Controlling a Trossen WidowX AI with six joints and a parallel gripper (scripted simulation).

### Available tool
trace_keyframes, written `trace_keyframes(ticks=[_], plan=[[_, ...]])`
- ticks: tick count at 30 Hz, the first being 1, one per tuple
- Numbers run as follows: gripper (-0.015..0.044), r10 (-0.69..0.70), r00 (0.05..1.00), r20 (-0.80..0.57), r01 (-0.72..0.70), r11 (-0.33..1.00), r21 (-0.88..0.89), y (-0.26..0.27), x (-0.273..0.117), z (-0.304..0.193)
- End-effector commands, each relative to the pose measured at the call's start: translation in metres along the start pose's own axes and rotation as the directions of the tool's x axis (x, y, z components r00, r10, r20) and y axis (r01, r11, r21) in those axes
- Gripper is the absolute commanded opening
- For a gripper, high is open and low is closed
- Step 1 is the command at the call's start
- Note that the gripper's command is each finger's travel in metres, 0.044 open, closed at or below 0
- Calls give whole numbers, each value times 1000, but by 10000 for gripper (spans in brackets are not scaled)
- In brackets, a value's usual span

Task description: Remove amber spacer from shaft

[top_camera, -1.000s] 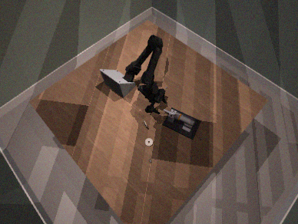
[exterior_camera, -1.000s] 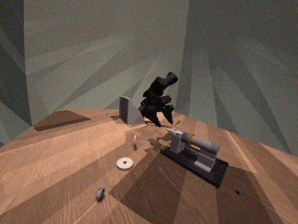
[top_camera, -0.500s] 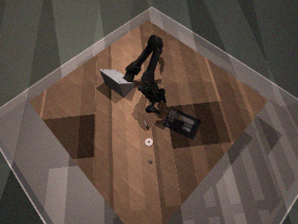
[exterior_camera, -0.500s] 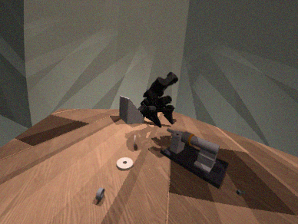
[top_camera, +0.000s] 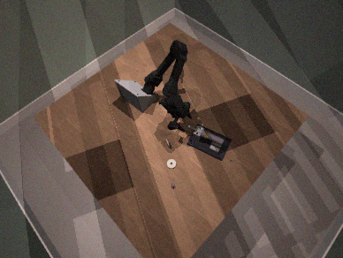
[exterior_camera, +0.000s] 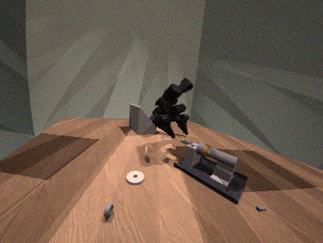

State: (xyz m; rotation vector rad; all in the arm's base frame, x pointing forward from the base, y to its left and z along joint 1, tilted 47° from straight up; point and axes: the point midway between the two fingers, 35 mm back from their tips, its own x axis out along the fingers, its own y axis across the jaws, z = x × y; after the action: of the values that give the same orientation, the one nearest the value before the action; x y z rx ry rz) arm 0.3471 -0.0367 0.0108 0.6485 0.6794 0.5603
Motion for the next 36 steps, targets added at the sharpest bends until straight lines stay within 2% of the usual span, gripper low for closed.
trace_keyframes(ticks=[1,11,36], plan=[[440,6,1000,0,-6,1000,0,1,0,0],[440,6,1000,0,-6,1000,0,1,3,0],[440,8,1000,2,-8,1000,0,3,42,0]])
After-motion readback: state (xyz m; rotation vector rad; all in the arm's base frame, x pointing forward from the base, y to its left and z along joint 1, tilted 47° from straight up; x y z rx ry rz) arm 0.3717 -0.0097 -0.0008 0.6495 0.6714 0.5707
